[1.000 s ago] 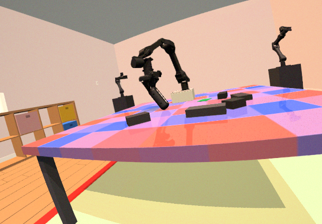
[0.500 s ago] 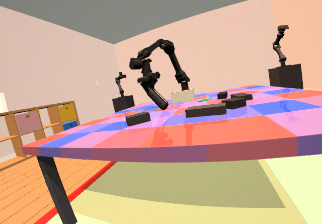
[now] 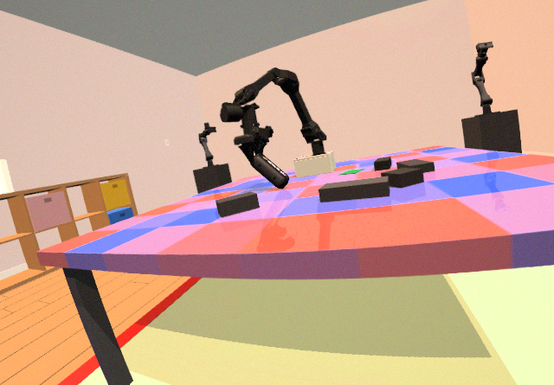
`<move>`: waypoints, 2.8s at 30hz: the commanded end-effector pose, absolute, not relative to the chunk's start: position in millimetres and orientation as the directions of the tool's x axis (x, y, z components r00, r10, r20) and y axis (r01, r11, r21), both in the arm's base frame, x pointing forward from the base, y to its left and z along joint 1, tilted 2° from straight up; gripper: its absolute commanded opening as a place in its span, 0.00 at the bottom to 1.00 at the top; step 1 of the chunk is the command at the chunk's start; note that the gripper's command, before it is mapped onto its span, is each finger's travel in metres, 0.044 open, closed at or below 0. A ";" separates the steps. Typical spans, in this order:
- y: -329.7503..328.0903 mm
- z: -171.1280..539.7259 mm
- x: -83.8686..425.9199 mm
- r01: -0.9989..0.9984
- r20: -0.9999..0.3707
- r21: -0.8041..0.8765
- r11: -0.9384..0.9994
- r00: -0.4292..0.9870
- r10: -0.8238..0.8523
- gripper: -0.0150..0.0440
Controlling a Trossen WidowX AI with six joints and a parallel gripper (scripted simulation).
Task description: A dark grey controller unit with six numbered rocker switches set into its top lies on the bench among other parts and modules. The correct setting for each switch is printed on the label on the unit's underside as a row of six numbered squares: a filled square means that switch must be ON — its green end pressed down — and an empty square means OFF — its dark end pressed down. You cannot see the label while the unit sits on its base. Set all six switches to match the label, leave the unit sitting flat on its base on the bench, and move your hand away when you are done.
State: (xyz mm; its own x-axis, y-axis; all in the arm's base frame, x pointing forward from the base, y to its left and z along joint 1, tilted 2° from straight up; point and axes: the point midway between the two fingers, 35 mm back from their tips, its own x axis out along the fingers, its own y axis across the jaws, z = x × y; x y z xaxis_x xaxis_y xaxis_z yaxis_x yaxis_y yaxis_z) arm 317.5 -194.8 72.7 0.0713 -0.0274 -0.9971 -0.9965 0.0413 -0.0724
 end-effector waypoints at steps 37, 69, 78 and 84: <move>-215.1 45.0 317.9 -0.998 -0.998 -0.056 0.031 0.055 -0.015 0.83; -229.5 23.9 318.5 -0.998 -0.998 -0.056 0.031 0.055 -0.016 0.83; -232.8 17.5 318.7 -0.998 -0.998 -0.056 0.031 0.055 -0.016 0.83; -234.8 13.2 318.9 -0.998 -0.998 -0.056 0.031 0.055 -0.016 0.83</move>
State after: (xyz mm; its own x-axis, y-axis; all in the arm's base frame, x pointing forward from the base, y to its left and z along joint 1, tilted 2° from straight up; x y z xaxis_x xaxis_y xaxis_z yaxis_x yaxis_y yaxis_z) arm 318.9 -238.0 18.6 0.0605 -0.0325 -0.9976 -0.9973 0.0405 -0.0618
